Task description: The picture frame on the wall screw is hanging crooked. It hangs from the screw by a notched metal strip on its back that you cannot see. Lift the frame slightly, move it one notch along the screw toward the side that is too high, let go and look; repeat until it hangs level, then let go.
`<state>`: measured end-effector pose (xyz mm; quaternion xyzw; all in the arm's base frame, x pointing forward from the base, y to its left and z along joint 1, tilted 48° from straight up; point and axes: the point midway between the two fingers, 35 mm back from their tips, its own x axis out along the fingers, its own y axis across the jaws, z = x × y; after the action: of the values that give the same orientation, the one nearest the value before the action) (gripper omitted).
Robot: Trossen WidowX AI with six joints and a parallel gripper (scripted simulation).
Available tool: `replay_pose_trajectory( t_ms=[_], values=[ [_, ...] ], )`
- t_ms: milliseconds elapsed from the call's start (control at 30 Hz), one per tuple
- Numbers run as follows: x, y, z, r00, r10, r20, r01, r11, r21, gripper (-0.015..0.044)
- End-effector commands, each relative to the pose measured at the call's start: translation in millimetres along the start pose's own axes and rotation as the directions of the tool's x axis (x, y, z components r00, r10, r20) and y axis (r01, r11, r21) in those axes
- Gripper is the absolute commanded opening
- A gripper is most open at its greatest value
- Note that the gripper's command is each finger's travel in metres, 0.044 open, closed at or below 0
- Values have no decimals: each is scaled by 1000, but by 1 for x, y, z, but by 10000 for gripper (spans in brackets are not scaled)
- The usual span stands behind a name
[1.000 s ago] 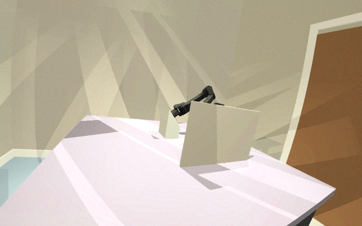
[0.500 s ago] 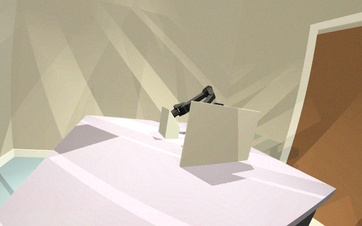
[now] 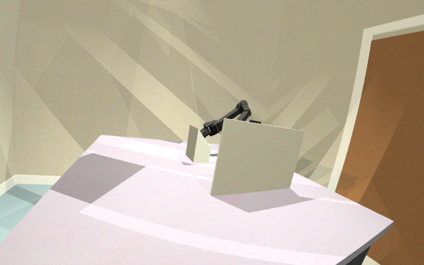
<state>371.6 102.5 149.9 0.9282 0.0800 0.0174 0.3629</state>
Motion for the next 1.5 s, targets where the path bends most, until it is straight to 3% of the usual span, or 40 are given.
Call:
replay_pose_trajectory(
  t_ms=[0,167,433,1200,1467],
  values=[
    [-39,-1,-3,1000,4,4,-3,999,-53,260],
    [-86,-5,3,1000,9,6,-8,993,-121,260],
    [-83,-1,-2,1000,5,2,-5,994,-109,260],
    [-171,36,-10,1000,8,7,-7,992,-123,260],
    [-174,36,-9,1000,8,8,-7,992,-124,260]
  ],
)
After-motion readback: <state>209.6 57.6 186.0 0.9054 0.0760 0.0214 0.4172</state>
